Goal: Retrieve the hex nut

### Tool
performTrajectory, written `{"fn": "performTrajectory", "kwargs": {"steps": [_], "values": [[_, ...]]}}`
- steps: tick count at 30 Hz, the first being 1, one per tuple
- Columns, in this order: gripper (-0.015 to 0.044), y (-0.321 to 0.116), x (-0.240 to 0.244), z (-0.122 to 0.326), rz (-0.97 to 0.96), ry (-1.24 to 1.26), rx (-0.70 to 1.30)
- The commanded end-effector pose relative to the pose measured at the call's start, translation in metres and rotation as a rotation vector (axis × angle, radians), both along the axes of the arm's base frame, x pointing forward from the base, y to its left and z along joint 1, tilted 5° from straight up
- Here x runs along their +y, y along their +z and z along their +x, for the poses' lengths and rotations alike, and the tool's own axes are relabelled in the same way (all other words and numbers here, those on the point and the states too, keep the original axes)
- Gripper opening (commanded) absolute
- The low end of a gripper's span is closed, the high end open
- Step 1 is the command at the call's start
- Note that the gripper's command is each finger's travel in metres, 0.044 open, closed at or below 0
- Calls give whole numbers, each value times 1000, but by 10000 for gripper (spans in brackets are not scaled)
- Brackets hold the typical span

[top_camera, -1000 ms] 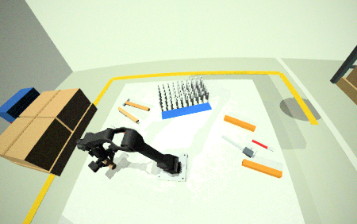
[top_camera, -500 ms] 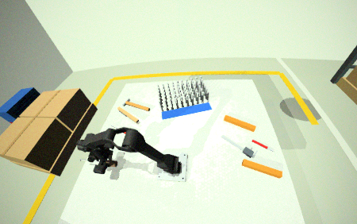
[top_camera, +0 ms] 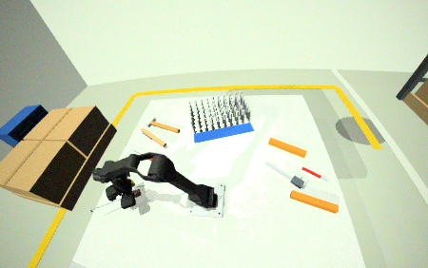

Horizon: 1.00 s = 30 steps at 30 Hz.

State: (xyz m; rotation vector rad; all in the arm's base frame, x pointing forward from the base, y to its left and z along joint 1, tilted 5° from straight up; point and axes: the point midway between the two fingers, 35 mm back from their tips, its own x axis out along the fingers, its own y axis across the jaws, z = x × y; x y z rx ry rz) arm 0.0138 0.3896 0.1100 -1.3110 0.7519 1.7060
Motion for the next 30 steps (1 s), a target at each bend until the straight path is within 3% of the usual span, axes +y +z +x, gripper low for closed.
{"fn": "performTrajectory", "kwargs": {"steps": [1, 30], "values": [[0, 3, 0, 0, 32, 127, -44], [0, 3, -1, -1, 148, 1012, -359]]}}
